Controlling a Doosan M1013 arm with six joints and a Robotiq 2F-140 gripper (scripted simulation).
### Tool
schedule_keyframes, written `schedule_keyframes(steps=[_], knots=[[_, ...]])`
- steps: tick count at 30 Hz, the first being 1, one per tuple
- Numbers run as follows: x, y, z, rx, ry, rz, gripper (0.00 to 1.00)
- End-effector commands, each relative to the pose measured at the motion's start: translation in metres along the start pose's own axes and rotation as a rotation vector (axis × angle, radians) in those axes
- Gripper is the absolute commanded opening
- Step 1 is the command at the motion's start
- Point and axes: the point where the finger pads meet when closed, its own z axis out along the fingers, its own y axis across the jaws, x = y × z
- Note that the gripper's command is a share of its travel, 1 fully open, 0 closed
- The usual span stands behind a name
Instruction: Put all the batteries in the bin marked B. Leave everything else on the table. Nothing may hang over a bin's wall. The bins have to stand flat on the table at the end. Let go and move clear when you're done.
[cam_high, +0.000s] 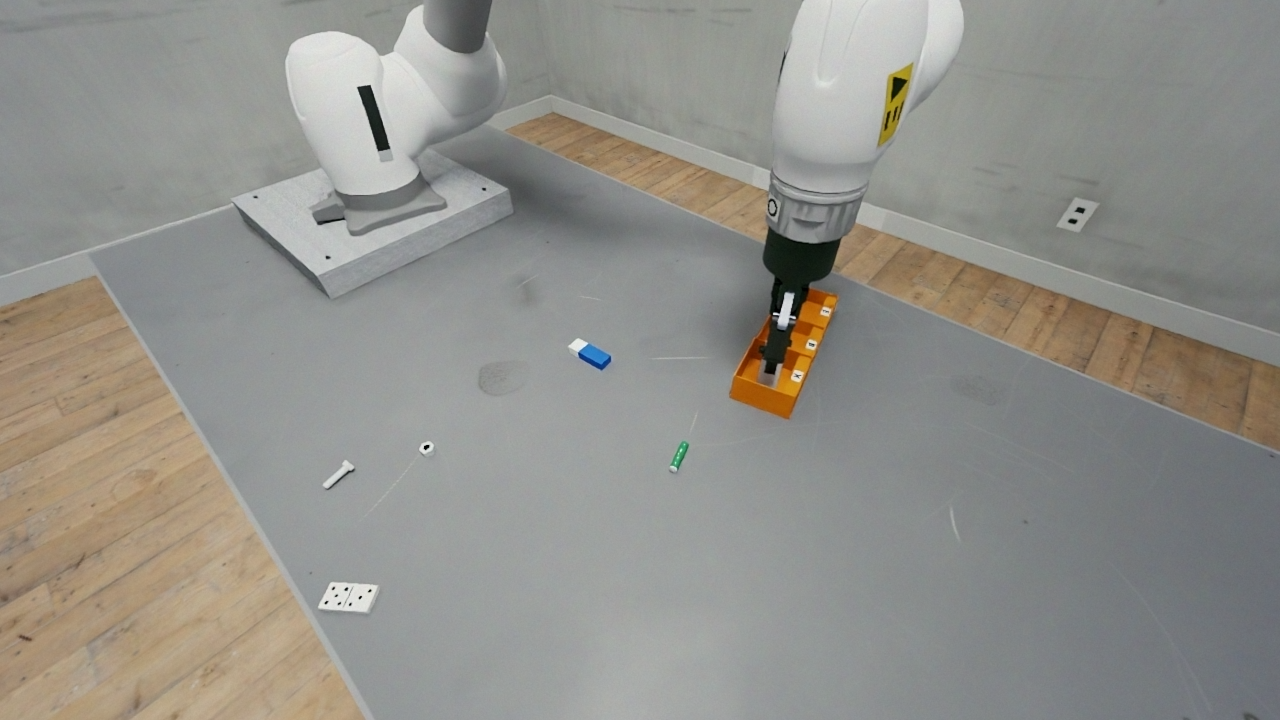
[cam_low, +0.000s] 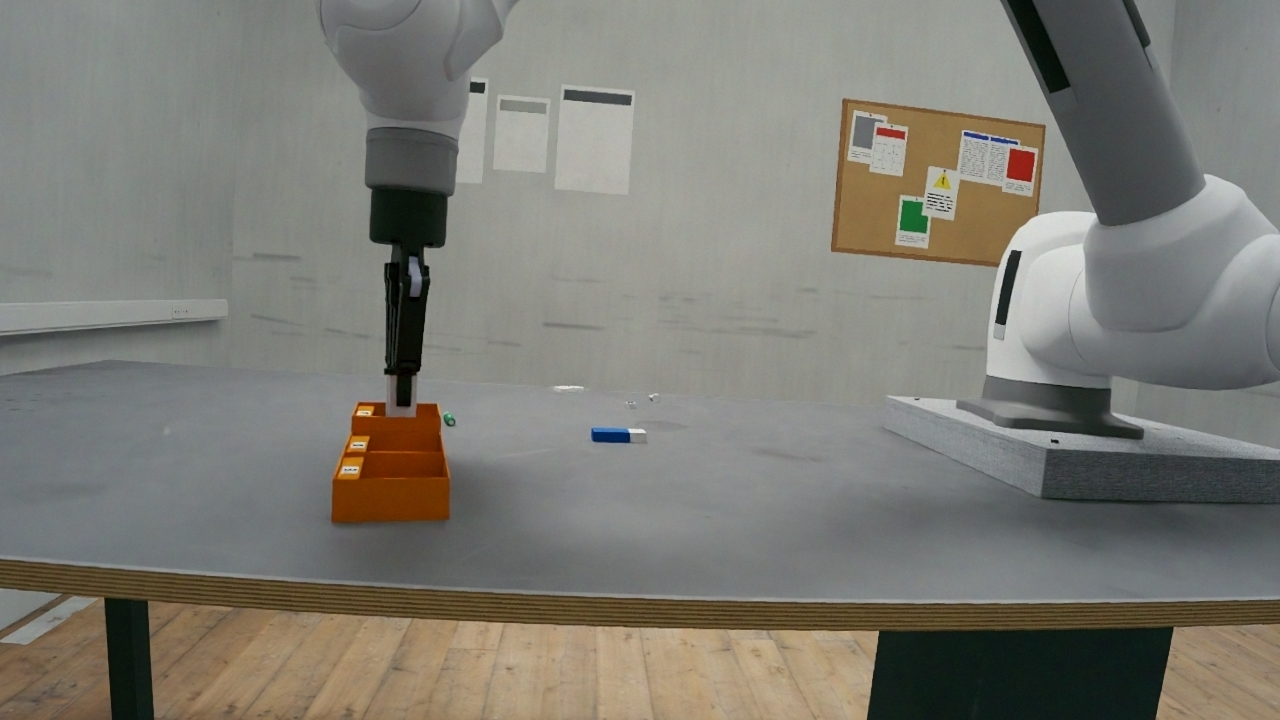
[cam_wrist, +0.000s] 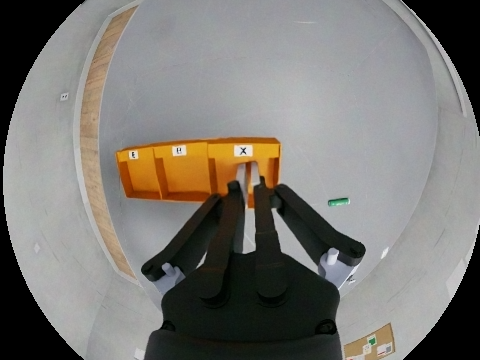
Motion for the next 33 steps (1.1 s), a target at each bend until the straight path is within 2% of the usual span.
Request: schedule_keyframes(steps=[1, 25, 33], knots=[[0.001, 0.0, -0.001, 0.0, 0.002, 0.0, 0.15], [0.0, 0.0, -0.028, 0.0, 0.002, 0.0, 0.15], [0.0, 0.0, -0.06, 0.0, 0.002, 0.0, 0.15]])
